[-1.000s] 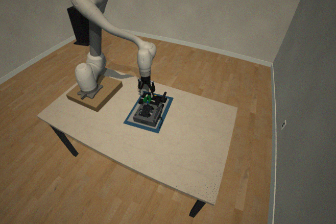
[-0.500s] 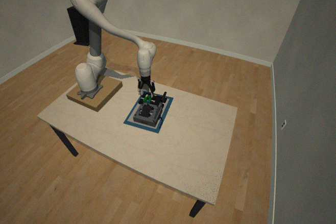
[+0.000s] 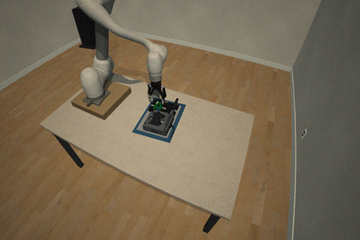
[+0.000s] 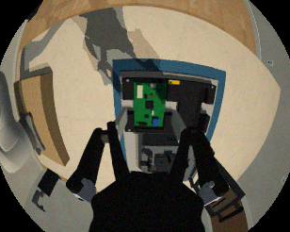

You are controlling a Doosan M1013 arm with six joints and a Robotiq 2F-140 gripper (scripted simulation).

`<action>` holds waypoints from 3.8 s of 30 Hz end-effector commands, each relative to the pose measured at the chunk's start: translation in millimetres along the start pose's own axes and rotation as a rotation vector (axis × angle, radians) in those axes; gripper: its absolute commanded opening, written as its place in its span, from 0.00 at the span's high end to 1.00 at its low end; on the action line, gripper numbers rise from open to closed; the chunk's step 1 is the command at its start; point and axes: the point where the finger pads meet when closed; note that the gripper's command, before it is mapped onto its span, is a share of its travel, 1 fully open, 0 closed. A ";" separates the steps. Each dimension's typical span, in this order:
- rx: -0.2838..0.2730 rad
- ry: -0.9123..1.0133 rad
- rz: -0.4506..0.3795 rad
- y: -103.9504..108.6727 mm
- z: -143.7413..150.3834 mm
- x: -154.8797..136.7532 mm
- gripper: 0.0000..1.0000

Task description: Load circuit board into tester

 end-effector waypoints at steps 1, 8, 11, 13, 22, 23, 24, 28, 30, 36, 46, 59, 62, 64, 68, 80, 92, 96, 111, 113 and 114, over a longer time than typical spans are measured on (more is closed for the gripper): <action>0.000 0.000 0.000 0.2 0.0 0.0 0.42; 0.000 0.000 0.000 1.1 0.0 0.0 0.42; 0.000 0.000 0.000 1.4 0.0 0.0 0.42; 0.000 0.000 0.000 1.5 0.0 0.0 0.42; 0.000 0.000 0.000 1.9 0.0 0.0 0.42; 0.000 0.000 0.000 1.9 0.0 0.0 0.42; 0.000 0.000 0.000 1.9 0.0 0.0 0.42; 0.000 0.000 0.000 1.9 0.0 0.0 0.42; 0.000 0.000 0.000 2.0 0.0 0.0 0.42; 0.000 0.000 0.000 2.0 0.0 0.0 0.42; 0.000 0.000 0.000 2.0 0.0 0.0 0.42; 0.000 0.000 0.000 2.0 0.0 0.0 0.42; 0.000 0.000 0.000 2.0 0.0 0.0 0.42; 0.000 0.000 0.000 2.0 0.0 0.0 0.42; 0.000 0.000 0.000 2.0 0.0 0.0 0.42; 0.000 0.001 0.000 1.8 0.0 0.0 0.42; 0.000 0.001 0.000 -3.9 0.0 0.1 0.42; 0.000 0.001 0.000 -9.0 0.0 0.1 0.42; 0.000 0.001 0.000 -28.4 0.0 0.2 0.42; 0.000 0.001 0.000 -30.7 0.0 0.2 0.42; 0.000 0.001 0.000 -31.7 0.0 0.2 0.42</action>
Point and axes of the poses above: the point where the finger pads meet when closed, its own y axis back along the fingers, its own z axis across the jaws, x = y × z, and after that the axes turned 1 degree about y, right-handed
